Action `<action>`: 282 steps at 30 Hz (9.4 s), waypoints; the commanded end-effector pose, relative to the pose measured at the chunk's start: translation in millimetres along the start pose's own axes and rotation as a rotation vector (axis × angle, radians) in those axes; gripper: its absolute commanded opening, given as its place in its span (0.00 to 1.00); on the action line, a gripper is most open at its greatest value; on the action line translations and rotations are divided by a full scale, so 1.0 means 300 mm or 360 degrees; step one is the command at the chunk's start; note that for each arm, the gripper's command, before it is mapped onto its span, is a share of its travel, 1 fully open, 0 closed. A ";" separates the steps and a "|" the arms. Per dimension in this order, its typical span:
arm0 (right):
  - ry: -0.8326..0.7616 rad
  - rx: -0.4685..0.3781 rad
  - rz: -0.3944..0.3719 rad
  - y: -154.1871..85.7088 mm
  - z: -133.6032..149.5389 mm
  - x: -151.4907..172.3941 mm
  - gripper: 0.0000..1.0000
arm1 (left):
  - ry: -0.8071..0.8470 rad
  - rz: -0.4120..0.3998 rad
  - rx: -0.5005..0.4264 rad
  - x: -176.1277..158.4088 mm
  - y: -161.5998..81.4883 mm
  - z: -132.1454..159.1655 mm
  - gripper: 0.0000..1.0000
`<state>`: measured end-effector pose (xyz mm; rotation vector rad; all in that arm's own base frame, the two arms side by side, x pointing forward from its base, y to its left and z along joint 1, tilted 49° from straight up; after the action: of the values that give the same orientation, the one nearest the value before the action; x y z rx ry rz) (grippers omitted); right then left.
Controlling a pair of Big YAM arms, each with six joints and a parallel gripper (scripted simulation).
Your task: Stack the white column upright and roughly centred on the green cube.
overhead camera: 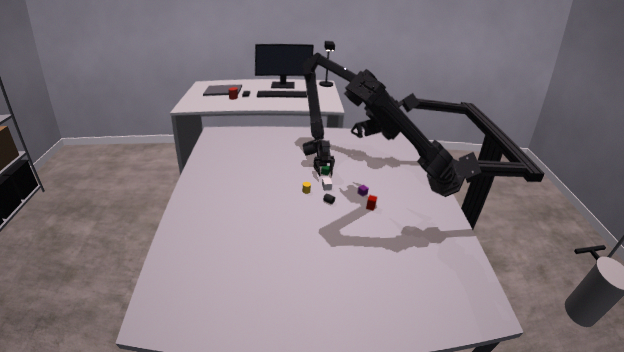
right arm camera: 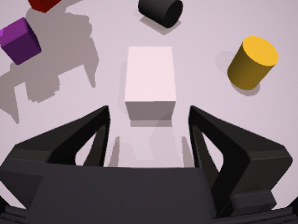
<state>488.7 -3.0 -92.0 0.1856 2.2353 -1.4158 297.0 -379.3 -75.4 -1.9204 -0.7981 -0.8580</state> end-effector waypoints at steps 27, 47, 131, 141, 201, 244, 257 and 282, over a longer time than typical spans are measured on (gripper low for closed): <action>-0.0032 -0.0008 0.0005 0.150 -0.043 -0.024 0.64 | -0.0016 0.0000 -0.0007 -0.001 -0.001 -0.009 1.00; -0.0022 0.0004 0.0019 0.179 -0.024 -0.025 0.64 | -0.0016 0.0000 -0.0007 -0.001 -0.001 -0.009 1.00; 0.0093 0.0854 0.0155 -0.357 -0.258 0.099 0.35 | -0.0016 0.0000 -0.0007 -0.001 -0.001 -0.009 1.00; 0.0077 0.1717 0.0263 -0.341 -0.240 0.082 0.35 | -0.0016 0.0000 -0.0007 -0.001 -0.001 -0.009 1.00; -0.0005 0.2479 0.0292 -0.278 -0.026 0.075 0.35 | -0.0016 0.0000 -0.0007 -0.001 -0.001 -0.009 1.00; -0.0009 0.2474 0.0302 -0.214 0.063 0.057 0.35 | -0.0016 0.0000 -0.0007 -0.001 -0.001 -0.009 1.00; -0.0008 0.2465 0.0332 -0.219 0.050 0.041 0.35 | -0.0016 0.0000 -0.0007 -0.001 -0.001 -0.009 1.00; 0.0021 0.2429 0.0450 -0.221 -0.145 0.047 1.00 | -0.0016 0.0000 -0.0007 -0.001 -0.001 -0.009 1.00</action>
<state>442.5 -13.9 -38.1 0.8565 0.5893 -2.5602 297.0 -379.3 -75.4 -1.9204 -0.7981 -0.8580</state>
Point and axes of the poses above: on each arm, the point where the finger pads meet when closed, its own y axis out along the fingers, its own x axis across the jaws, z = x × y, the point moved 1 cm from there along -y, back along the fingers, and after that the axes turned 7 degrees about y, right-handed, at the moved point
